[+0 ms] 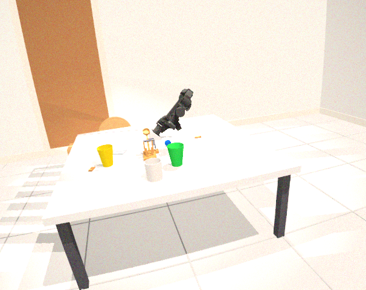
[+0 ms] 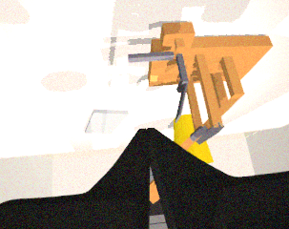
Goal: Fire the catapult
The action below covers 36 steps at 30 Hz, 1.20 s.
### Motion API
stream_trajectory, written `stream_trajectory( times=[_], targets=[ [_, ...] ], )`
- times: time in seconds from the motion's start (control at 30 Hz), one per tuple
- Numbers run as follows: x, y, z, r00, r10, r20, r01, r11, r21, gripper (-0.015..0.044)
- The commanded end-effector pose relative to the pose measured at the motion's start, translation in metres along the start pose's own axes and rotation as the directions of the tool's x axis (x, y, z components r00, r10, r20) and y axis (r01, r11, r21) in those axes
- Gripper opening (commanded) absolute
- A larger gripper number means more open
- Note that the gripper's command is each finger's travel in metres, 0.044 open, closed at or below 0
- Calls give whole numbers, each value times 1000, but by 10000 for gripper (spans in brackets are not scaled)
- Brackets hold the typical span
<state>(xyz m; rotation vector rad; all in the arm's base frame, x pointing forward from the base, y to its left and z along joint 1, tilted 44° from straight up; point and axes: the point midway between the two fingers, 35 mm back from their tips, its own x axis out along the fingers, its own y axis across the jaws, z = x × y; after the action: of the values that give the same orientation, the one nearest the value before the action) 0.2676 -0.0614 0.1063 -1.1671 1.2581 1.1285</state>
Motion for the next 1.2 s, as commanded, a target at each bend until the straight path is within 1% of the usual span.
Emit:
stream_trajectory(
  times=[0.0,0.27,0.53,0.77,0.97,1.17],
  targets=[
    [0,-1,0,1000,-2,2,2,1000,5,26],
    [1,-38,-6,993,-97,65,80,969,232,236],
    [0,-78,-15,970,-204,133,120,877,466,440],
    [-1,-113,-28,933,-303,194,118,767,631,440],
    [-2,-140,-40,895,-378,238,95,681,727,440],
    [-4,-163,-53,850,-454,269,36,560,828,440]
  ],
)
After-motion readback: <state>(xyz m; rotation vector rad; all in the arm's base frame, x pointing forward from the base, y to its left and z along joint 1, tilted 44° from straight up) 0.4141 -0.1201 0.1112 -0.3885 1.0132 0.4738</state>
